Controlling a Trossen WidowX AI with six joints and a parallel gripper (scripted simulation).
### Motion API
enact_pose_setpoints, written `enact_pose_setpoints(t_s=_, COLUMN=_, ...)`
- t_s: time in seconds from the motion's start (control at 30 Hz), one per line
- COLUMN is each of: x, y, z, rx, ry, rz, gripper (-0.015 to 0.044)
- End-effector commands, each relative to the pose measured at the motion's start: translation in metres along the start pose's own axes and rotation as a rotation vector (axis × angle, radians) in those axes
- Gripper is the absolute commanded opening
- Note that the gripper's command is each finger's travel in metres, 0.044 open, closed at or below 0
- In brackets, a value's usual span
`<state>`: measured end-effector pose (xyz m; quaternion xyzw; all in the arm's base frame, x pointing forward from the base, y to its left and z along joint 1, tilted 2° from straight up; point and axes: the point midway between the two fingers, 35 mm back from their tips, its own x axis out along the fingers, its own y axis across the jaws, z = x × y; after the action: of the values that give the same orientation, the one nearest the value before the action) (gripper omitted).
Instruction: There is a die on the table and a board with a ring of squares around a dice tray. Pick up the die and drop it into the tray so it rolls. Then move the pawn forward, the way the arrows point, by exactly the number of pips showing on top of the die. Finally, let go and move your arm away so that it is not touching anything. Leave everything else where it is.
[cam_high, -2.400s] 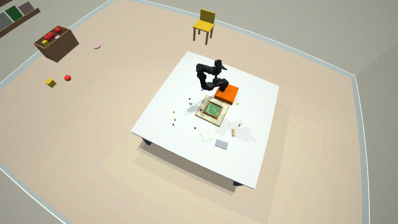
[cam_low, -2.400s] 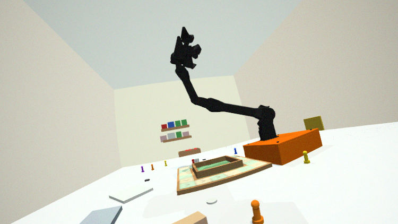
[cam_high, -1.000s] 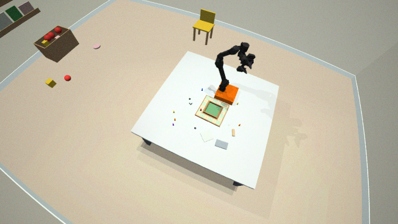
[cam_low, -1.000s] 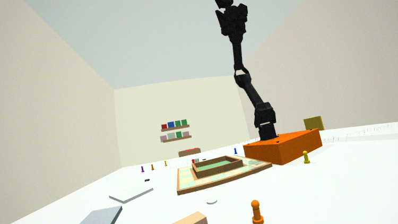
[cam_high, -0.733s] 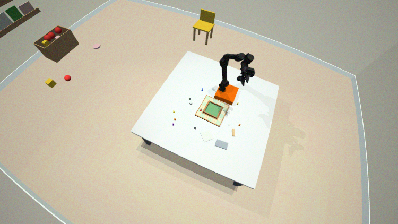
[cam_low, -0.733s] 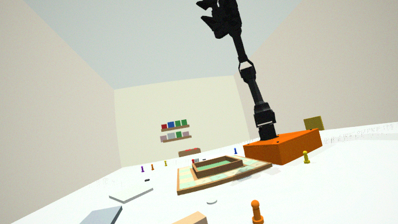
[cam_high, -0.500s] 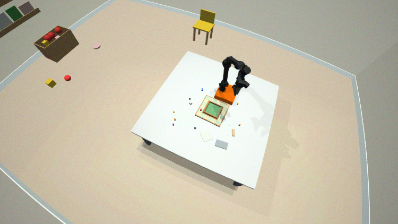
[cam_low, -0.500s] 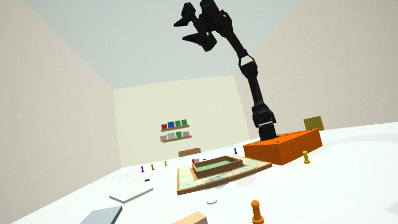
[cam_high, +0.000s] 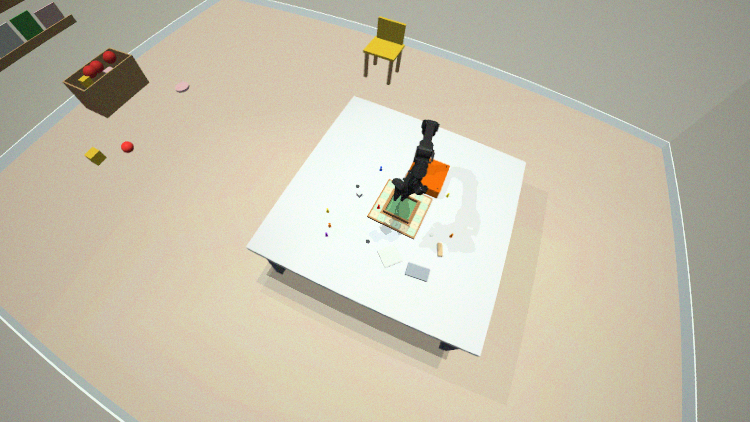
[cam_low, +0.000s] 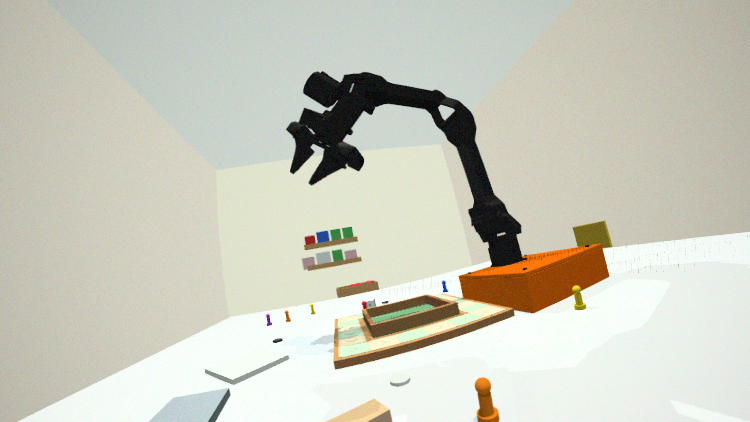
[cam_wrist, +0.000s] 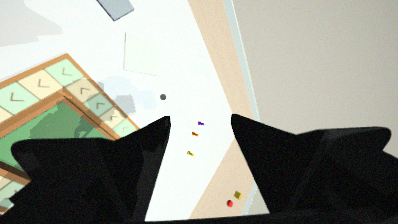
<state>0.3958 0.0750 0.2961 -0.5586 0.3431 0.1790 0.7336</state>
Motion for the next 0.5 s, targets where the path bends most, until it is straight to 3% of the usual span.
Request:
enact_pose_setpoints(t_s=0.0, x=0.05, y=0.008, z=-0.052, rx=0.217, ry=0.123, rz=0.113, gripper=0.0275)
enact_pose_setpoints(t_s=0.23, x=0.111, y=0.034, z=-0.145, rx=0.597, ry=0.324, rz=0.267, gripper=0.0275)
enact_pose_setpoints(t_s=0.47, x=0.142, y=0.079, z=-0.243, rx=1.0, ry=0.535, rz=0.39, gripper=0.0275)
